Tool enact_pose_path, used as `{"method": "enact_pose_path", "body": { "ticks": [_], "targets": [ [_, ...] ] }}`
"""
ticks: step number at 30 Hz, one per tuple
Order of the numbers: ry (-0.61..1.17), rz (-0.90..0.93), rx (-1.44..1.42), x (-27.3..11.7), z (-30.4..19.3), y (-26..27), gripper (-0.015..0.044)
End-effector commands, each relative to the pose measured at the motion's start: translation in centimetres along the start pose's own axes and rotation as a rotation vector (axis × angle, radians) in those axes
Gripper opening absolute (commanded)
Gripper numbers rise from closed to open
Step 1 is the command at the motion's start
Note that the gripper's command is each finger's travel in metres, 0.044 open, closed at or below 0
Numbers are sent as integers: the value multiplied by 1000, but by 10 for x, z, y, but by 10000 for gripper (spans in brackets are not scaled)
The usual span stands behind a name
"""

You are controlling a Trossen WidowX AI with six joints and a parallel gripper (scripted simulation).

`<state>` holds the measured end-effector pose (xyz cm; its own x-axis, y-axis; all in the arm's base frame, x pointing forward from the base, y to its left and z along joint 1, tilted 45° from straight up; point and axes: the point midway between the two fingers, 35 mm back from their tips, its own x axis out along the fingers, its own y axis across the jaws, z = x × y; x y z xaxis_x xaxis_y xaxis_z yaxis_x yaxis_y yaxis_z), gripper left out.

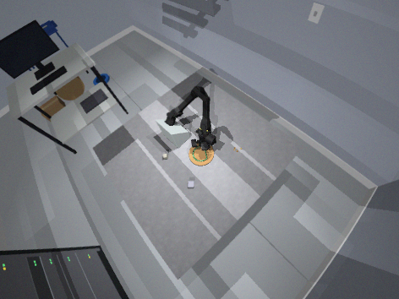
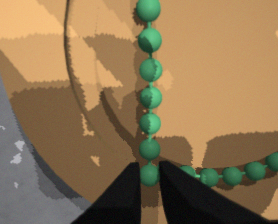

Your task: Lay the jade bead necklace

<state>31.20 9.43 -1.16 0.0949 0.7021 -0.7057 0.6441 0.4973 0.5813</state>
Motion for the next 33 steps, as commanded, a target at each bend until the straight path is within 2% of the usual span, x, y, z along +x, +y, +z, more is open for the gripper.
{"method": "enact_pose_path", "body": {
  "ticks": [1,5,22,33],
  "targets": [
    [-2,1,3,3,0,2,0],
    [-2,1,3,7,0,2,0],
    [0,1,4,2,0,1,440],
    [-2,1,3,-1,0,1,440]
  ]
}}
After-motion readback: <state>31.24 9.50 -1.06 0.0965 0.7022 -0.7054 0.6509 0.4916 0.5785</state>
